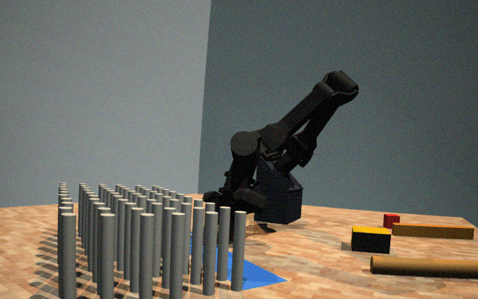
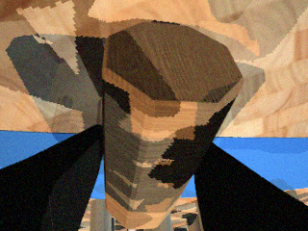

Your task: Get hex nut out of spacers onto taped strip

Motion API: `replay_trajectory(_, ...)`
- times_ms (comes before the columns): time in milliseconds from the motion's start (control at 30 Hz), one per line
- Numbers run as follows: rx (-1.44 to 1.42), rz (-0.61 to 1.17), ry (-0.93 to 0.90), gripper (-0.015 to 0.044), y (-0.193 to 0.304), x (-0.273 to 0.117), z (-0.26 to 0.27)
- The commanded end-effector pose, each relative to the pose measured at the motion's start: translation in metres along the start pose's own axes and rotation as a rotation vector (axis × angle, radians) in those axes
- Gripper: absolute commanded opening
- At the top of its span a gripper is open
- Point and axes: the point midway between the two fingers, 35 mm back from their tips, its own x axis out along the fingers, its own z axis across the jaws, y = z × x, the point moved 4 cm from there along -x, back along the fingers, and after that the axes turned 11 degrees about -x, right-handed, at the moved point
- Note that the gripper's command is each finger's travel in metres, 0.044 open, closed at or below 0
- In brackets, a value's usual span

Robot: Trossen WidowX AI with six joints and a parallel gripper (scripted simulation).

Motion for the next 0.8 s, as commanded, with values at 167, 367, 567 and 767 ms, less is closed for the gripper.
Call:
replay_trajectory(167, 0.008, 0.01, -0.006, 0.0, -0.002, -0.001, 0.001)
replay_trajectory(367, 0.008, 0.01, -0.005, 0.0, -0.005, -0.002, 0.0)
replay_trajectory(567, 0.007, 0.009, -0.005, 0.0, -0.009, -0.003, -0.001)
replay_trajectory(767, 0.007, 0.009, -0.005, 0.0, -0.012, -0.004, -0.002)
